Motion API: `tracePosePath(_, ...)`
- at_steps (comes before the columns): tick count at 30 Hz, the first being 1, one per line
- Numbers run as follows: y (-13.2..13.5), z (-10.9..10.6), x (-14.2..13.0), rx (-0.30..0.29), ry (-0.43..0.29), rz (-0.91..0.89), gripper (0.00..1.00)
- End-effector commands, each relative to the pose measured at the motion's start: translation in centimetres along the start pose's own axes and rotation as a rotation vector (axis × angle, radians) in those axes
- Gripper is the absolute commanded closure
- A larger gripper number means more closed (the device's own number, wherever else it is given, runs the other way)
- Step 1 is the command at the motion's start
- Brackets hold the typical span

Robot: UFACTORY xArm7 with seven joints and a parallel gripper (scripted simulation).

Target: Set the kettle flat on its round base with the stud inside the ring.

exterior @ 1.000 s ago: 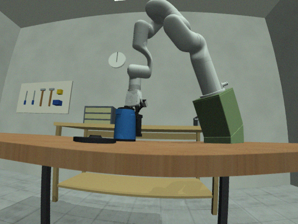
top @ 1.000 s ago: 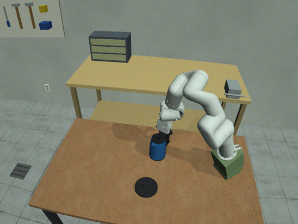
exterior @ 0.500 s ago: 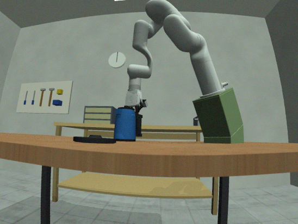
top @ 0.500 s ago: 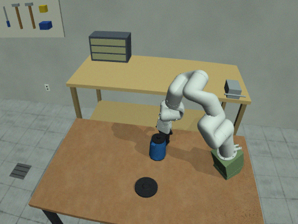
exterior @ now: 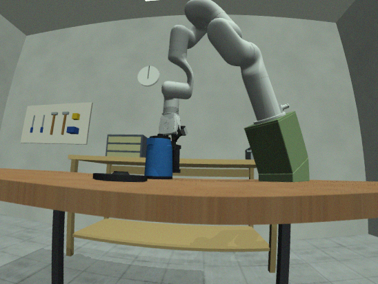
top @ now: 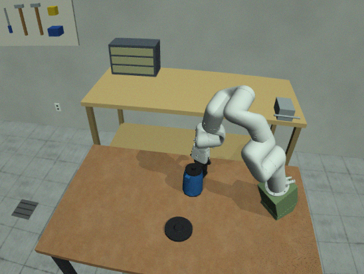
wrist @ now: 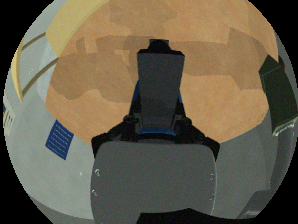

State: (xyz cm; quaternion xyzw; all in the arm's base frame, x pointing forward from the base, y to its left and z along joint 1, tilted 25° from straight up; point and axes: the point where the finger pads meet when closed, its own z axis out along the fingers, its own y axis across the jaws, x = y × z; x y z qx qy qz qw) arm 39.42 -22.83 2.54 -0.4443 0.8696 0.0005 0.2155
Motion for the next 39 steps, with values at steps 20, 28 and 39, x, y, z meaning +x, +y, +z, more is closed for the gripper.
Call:
tracePosePath(20,-0.2,-3.3,0.1,0.006,0.002,0.001,1.0)
tracePosePath(28,-0.2,-4.2,0.1,0.006,0.002,0.001,1.0)
tracePosePath(39,-0.2,-4.7,0.1,0.006,0.002,0.001,1.0)
